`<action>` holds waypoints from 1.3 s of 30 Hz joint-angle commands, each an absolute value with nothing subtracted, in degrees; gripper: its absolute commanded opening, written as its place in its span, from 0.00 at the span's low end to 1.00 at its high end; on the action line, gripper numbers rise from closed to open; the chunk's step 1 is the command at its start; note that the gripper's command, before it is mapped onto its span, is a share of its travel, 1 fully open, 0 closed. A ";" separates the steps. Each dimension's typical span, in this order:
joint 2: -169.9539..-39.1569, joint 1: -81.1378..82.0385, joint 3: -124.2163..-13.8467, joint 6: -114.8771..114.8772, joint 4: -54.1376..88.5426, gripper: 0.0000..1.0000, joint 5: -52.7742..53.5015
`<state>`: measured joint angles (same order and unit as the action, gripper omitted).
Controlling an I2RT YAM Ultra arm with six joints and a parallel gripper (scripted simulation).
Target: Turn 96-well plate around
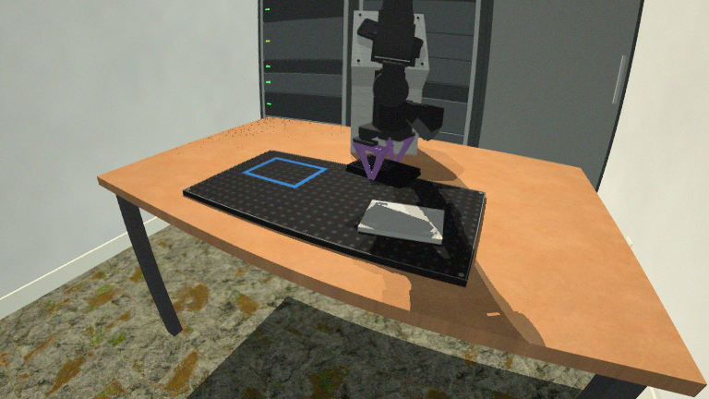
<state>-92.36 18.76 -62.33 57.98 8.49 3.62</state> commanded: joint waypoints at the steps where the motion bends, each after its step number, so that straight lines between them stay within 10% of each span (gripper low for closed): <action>1: -90.74 16.72 -60.04 58.76 5.63 0.00 6.06; 39: -95.21 -0.40 -47.85 69.63 -6.46 0.00 19.42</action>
<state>-94.41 1.54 -49.36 67.81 -4.47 17.04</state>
